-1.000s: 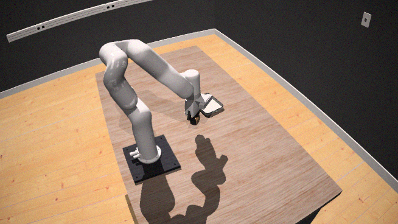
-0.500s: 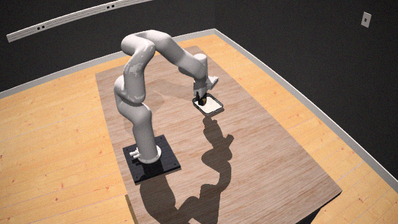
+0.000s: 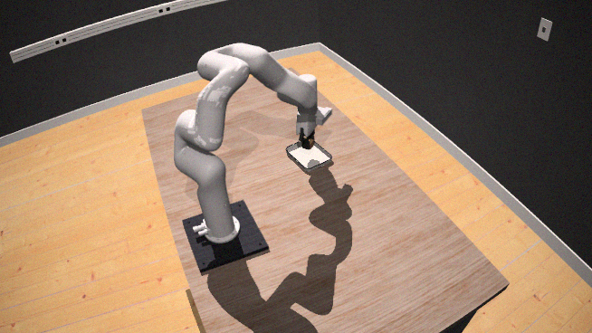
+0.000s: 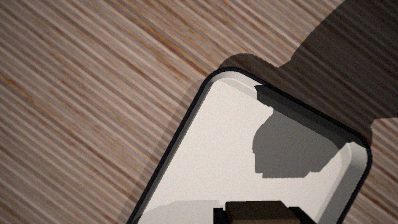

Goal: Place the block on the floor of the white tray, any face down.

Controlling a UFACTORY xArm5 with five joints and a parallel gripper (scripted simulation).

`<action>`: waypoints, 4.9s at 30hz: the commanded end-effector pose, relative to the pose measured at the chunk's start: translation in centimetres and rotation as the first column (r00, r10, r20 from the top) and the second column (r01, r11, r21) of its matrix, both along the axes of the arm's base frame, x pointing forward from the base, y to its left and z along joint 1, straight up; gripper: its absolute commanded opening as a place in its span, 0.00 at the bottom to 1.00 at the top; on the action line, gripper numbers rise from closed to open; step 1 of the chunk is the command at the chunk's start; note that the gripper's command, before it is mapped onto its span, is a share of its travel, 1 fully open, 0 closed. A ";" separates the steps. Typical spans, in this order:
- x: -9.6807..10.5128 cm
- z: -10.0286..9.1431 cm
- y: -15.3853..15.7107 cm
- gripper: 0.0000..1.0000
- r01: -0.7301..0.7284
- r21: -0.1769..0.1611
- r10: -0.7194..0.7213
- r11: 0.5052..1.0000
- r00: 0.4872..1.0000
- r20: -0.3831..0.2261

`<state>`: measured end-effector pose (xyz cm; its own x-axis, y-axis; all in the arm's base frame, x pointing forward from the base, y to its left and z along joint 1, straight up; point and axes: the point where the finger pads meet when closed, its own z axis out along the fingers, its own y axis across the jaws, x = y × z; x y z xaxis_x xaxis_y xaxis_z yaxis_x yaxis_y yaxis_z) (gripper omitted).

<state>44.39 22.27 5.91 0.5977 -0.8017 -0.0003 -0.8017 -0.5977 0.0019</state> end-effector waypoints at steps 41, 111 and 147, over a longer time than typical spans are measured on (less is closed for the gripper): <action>0.2 -3.4 0.2 0.00 0.000 0.001 0.000 1.000 1.000 0.002; 0.2 -4.6 0.2 0.55 0.000 0.001 0.000 1.000 1.000 0.002; 0.2 -4.0 0.2 0.55 0.000 0.001 0.000 1.000 1.000 0.002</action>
